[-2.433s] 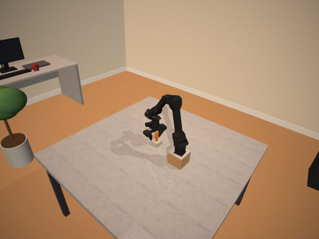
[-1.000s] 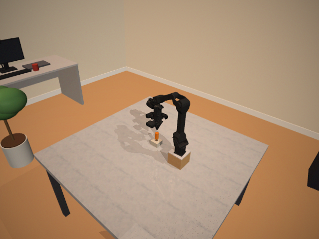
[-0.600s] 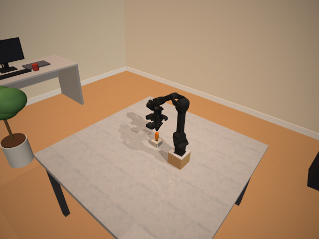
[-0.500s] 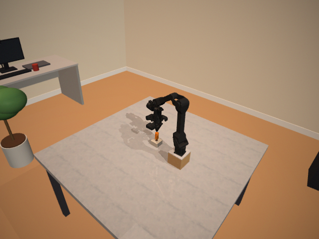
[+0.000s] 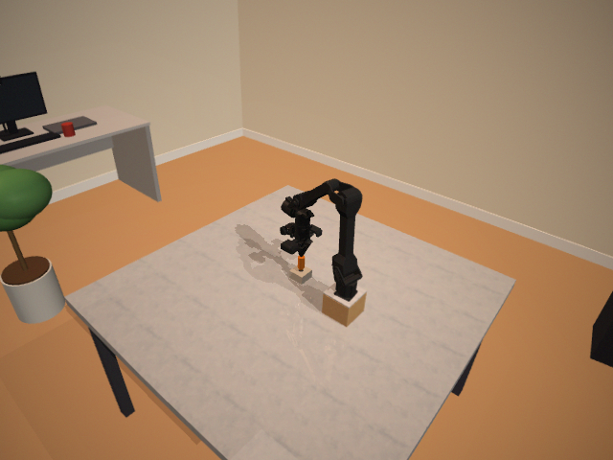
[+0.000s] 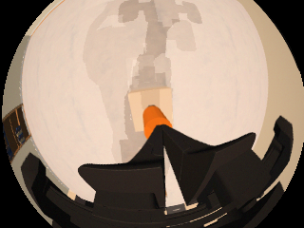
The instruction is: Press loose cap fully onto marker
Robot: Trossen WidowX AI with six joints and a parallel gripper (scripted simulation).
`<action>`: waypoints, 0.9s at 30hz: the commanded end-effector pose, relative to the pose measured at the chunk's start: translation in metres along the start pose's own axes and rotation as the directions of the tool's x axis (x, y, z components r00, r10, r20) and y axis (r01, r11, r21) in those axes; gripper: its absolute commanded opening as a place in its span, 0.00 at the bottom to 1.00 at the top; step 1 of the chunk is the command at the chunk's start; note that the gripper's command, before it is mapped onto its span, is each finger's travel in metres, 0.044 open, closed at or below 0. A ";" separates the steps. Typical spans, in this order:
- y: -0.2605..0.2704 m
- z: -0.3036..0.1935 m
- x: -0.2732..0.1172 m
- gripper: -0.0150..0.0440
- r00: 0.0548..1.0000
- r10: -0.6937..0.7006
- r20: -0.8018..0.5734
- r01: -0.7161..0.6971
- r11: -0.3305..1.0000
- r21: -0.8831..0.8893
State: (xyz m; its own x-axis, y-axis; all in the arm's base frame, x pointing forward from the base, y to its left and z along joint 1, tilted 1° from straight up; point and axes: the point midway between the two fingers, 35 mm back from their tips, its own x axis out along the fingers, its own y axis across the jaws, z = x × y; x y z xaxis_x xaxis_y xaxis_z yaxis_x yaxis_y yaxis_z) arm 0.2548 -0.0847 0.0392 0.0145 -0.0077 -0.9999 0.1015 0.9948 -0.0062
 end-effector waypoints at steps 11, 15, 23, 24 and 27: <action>0.000 0.001 -0.091 0.25 1.000 0.000 0.000 0.000 1.000 0.000; 0.000 0.001 -0.091 0.25 1.000 0.000 0.000 0.000 1.000 0.000; 0.000 0.001 -0.091 0.61 1.000 0.000 0.000 0.000 1.000 0.000; 0.000 0.001 -0.091 0.65 1.000 0.000 0.000 0.000 1.000 0.000; 0.000 0.001 -0.091 0.79 1.000 0.000 0.000 0.000 1.000 0.000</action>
State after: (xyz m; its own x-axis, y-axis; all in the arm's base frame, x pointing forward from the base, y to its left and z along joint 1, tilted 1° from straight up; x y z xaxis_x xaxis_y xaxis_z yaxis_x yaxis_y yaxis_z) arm 0.2547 -0.0846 0.1296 0.0164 -0.0079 -0.9998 0.1020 0.9948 -0.0062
